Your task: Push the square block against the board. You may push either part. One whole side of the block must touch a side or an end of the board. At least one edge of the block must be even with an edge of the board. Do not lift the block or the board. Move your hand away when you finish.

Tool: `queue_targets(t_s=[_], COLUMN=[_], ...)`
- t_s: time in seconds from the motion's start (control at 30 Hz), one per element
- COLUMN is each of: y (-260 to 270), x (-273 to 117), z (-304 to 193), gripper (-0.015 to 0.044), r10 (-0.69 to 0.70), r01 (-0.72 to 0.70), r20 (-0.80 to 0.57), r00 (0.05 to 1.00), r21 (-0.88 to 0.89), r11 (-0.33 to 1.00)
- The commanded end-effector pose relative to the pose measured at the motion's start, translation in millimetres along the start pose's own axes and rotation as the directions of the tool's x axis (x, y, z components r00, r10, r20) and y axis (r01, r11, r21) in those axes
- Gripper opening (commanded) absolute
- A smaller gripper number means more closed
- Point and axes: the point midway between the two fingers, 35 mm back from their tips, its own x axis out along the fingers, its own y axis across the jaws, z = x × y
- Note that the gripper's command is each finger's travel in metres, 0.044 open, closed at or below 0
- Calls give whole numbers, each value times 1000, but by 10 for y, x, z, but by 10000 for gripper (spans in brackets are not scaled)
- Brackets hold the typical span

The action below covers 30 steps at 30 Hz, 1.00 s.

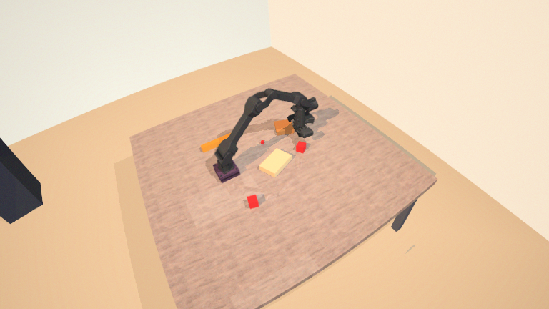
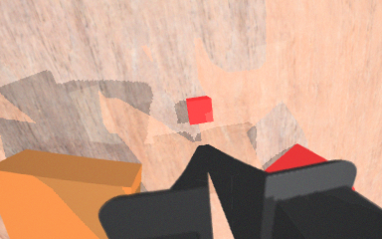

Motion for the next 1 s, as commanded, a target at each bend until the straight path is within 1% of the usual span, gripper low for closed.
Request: queue_targets(t_s=[0.0,0.47,0.53,0.63,0.8,0.87,0.97], y=[1,-3,-2,-4,-4,-125,-614], x=[22,31,-107,-490,-520,-557,-633], z=[-72,-270,-218,-217,-219,-243,-484], gripper=[0,0,0,0,0,0,0], r10=[1,1,0,1,1,0,-6], r01=[-1,-1,0,-1,-1,0,6], r20=[-8,-10,-4,-9,-9,7,3], r00=[1000,1000,1000,1000,1000,1000,1000], r21=[1,1,-3,0,1,-21,-92], r11=[1000,1000,1000,1000,1000,1000,996])
